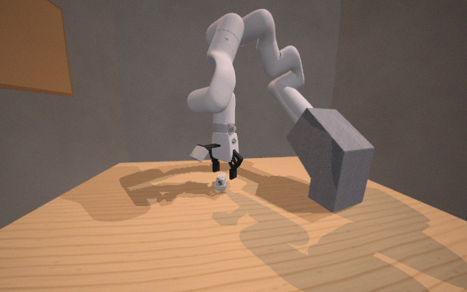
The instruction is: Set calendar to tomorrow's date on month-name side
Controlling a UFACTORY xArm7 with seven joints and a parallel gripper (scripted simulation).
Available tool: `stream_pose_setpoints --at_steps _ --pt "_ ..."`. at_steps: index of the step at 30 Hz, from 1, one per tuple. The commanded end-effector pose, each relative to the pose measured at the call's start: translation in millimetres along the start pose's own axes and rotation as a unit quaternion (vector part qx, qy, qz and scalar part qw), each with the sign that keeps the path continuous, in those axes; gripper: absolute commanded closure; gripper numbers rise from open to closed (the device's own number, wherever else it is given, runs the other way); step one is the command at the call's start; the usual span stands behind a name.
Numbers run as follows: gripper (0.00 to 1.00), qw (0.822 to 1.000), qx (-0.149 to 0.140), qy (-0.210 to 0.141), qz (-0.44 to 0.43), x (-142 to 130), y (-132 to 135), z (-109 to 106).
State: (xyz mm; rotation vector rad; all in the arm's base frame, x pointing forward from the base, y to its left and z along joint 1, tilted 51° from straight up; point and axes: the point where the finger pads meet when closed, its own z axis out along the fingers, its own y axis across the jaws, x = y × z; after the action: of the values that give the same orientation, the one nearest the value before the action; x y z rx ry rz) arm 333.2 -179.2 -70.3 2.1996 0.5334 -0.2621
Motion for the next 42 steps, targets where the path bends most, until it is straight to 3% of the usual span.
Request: stream_pose_setpoints --at_steps 1,7,15,20,23,28,33,36,42 --pt "0.00 1.000 0.002 0.001 -0.018 1.3 17.2 -0.8" --pt "0.00 0.995 0.002 0.001 -0.105 1.4 23.6 -0.8" --pt "0.00 0.994 0.002 0.001 -0.110 1.8 45.6 -0.7" --pt "0.00 0.982 0.002 0.001 -0.191 1.9 52.5 -0.7" --pt "0.00 0.982 0.002 0.001 -0.191 2.2 73.0 -0.6" --pt "0.00 0.981 0.002 0.001 -0.196 2.2 73.8 -0.6" --pt "0.00 0.961 0.001 0.002 -0.276 2.4 81.2 -0.6" --pt "0.00 0.961 0.001 0.002 -0.276 2.7 101.1 -0.5" --pt "0.00 0.952 0.002 0.001 -0.307 2.6 103.3 -0.5"
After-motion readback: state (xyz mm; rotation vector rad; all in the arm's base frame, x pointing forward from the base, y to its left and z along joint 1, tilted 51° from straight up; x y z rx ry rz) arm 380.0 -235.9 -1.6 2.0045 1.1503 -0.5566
